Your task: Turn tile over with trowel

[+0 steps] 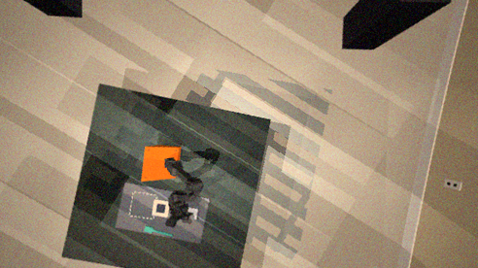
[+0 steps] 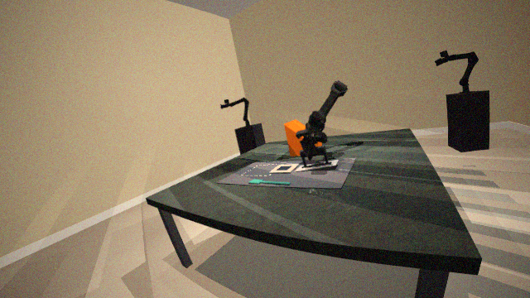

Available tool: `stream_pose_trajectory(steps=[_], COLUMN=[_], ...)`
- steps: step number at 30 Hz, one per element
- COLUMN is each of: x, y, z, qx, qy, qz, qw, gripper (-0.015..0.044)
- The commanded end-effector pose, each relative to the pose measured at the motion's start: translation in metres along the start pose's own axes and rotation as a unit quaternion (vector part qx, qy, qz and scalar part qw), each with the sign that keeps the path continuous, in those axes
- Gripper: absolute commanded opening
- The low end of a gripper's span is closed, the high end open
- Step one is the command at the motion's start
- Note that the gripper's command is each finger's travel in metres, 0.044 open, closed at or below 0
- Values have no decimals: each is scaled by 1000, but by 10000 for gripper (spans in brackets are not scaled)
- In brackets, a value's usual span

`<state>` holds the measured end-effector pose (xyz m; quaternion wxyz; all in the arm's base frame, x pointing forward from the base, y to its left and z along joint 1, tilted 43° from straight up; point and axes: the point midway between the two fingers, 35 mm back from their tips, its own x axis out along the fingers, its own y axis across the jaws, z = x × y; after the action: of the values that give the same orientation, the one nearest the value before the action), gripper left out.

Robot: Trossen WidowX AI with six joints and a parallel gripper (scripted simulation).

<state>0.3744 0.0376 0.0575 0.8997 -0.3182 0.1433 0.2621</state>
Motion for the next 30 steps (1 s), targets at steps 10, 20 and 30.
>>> stream_pose_trajectory(steps=[10,20,30], x=[-1,-3,-5], y=[-2,-3,-3], z=[-25,-41,-55], qx=[3,3,3], qy=[5,6,5], qz=[-1,-1,-1], qw=[1000,1000,1000], gripper=[0,0,0])
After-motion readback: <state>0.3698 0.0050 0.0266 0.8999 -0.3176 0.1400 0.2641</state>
